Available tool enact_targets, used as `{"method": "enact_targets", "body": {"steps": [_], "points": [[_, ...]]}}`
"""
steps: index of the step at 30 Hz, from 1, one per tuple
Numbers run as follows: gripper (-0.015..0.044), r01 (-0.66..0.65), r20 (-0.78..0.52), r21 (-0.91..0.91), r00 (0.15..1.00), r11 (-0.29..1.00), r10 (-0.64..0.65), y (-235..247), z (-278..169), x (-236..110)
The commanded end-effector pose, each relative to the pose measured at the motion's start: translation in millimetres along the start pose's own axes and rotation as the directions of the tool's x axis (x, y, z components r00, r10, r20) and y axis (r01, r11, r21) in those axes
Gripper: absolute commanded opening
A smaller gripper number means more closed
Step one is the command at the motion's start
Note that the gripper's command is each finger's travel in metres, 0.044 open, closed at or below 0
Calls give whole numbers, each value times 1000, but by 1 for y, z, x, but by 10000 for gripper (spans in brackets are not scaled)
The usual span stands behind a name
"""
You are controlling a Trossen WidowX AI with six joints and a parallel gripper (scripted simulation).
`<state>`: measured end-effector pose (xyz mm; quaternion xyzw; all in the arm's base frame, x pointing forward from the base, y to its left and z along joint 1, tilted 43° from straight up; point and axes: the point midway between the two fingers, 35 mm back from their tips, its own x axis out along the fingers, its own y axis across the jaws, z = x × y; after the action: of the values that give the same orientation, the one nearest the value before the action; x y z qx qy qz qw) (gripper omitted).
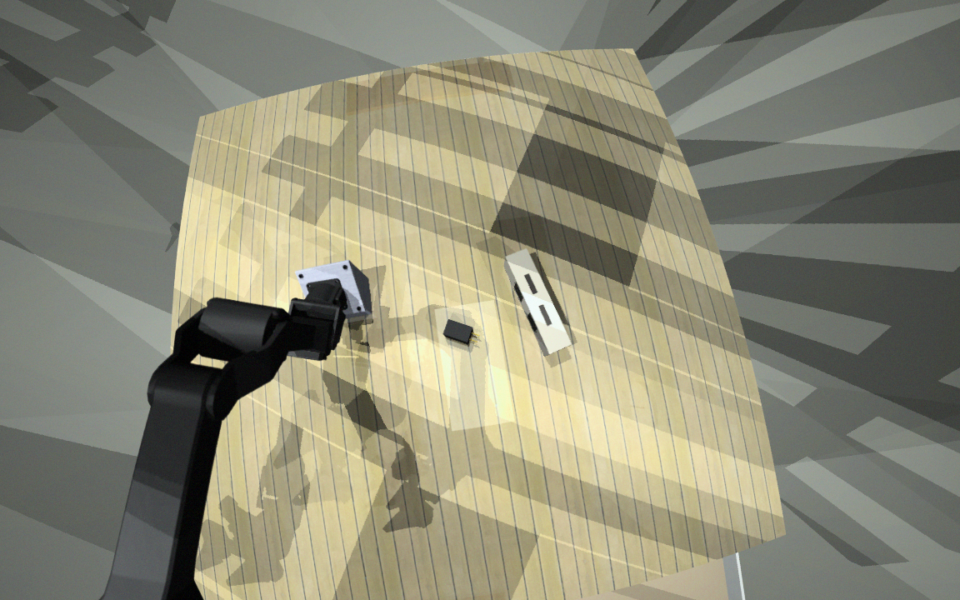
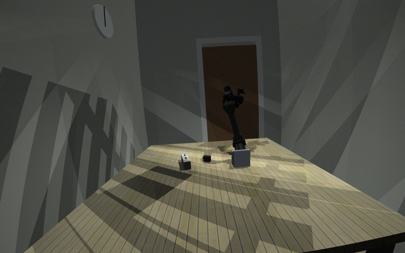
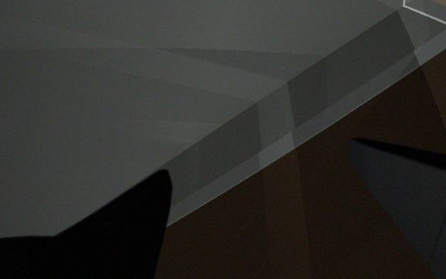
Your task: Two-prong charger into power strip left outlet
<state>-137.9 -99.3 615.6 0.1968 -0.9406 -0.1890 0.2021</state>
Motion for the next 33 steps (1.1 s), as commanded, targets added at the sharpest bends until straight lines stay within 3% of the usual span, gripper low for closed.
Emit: {"method": "enact_targets", "body": {"steps": [1, 17, 33], "points": [[440, 68, 6, -60, 998, 996, -68, -23, 3, 6], [440, 302, 17, -247, 951, 921, -308, -107, 7, 8], [440, 480, 19, -477, 843, 736, -537, -190, 10, -18]]}}
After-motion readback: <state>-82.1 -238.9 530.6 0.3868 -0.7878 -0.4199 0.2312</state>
